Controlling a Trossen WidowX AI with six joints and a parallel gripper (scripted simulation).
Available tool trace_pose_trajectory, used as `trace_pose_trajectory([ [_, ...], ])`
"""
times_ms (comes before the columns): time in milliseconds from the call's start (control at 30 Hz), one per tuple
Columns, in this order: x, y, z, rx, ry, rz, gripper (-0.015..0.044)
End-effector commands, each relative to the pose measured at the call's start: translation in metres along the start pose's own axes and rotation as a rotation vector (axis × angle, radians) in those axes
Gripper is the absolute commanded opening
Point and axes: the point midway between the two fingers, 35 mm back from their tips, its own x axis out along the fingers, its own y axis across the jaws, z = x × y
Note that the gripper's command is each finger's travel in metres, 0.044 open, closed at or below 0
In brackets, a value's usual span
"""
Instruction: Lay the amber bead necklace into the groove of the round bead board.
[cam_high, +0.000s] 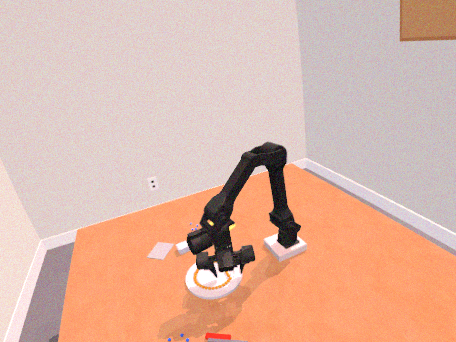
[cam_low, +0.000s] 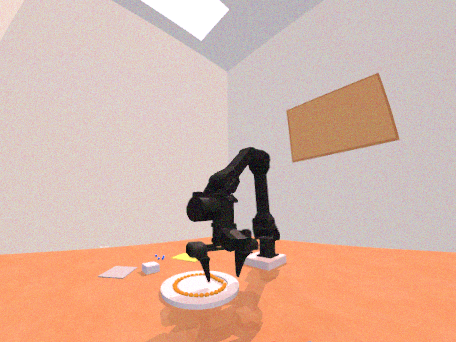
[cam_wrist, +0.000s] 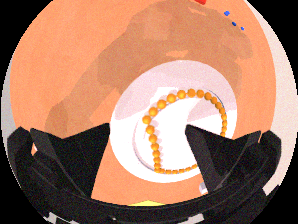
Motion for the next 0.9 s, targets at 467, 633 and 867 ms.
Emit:
trace_pose_trajectory([
  [467,-0.021,-0.015,-0.052,1.724,0.001,-0.006,0.012],
  [633,-0.023,-0.016,-0.059,1.993,0.001,-0.007,0.012],
  [867,-0.028,-0.017,-0.07,2.372,0.0,-0.009,0.012],
])
